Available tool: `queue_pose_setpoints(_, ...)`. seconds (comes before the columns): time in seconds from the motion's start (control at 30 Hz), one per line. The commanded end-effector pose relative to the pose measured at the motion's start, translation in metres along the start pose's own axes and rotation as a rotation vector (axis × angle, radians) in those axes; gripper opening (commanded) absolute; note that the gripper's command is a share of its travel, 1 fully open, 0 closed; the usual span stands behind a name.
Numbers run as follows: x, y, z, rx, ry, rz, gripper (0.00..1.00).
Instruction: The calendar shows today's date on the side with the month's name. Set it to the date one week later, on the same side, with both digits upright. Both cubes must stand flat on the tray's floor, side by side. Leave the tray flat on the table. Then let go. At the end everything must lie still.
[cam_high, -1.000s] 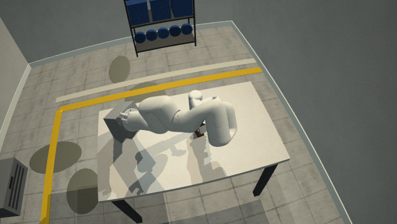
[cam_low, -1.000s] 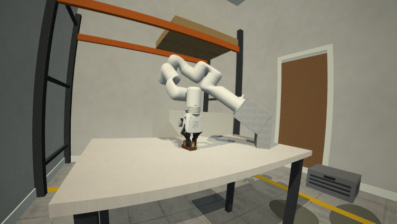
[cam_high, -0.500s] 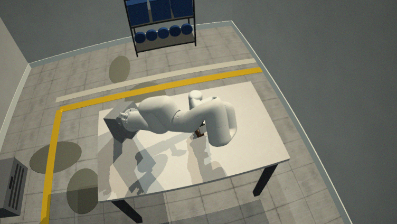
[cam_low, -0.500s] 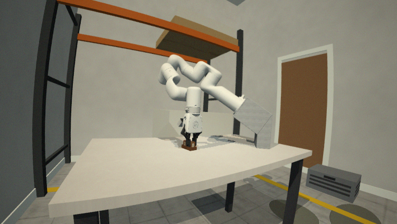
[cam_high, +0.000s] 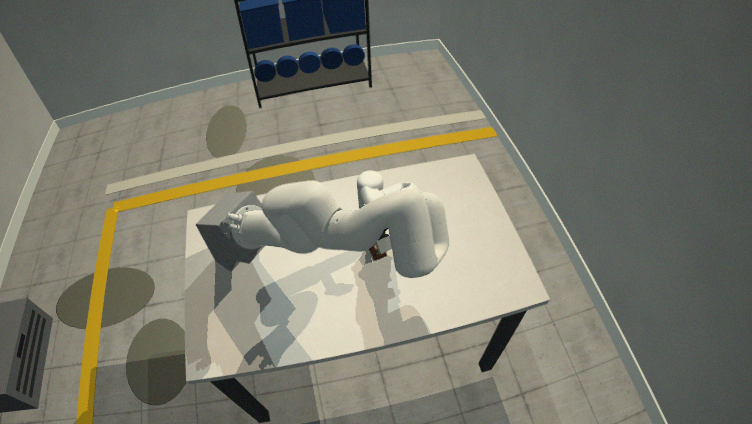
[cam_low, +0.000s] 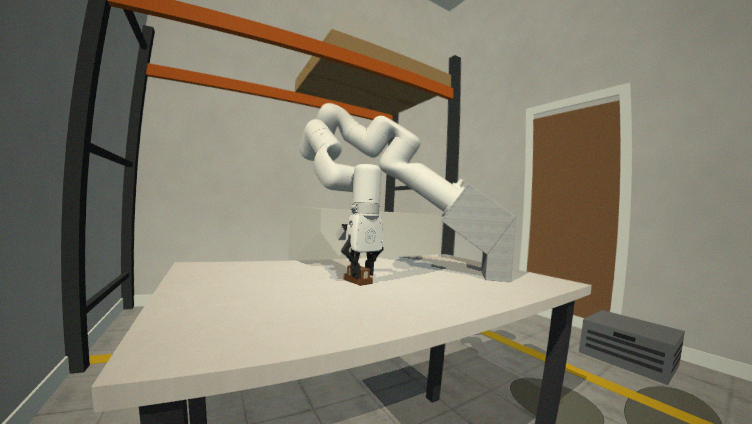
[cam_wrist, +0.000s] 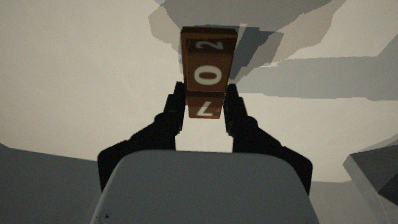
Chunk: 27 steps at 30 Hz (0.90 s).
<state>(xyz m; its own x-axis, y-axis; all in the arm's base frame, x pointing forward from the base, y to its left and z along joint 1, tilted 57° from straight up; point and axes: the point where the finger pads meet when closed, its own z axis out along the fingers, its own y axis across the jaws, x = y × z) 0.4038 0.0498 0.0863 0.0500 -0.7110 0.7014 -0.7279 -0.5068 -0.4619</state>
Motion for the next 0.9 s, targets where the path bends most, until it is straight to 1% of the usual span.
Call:
queue_pose_setpoints(0.0,-0.001,-0.001,-0.001,0.002,-0.002,-0.001,0.49)
queue_pose_setpoints(0.33,-0.001,-0.001,-0.001,0.002,-0.002,-0.001,0.49)
queue_pose_setpoints(0.43,-0.001,-0.001,-0.004,0.002,-0.002,-0.001,0.49)
queue_pose_setpoints(0.57,-0.001,-0.001,-0.017,0.002,-0.002,-0.001,0.49)
queue_pose_setpoints(0.63,-0.001,-0.001,-0.017,0.002,-0.002,-0.001,0.49)
queue_pose_setpoints(0.87,-0.001,-0.001,-0.053,0.002,-0.002,-0.001,0.49)
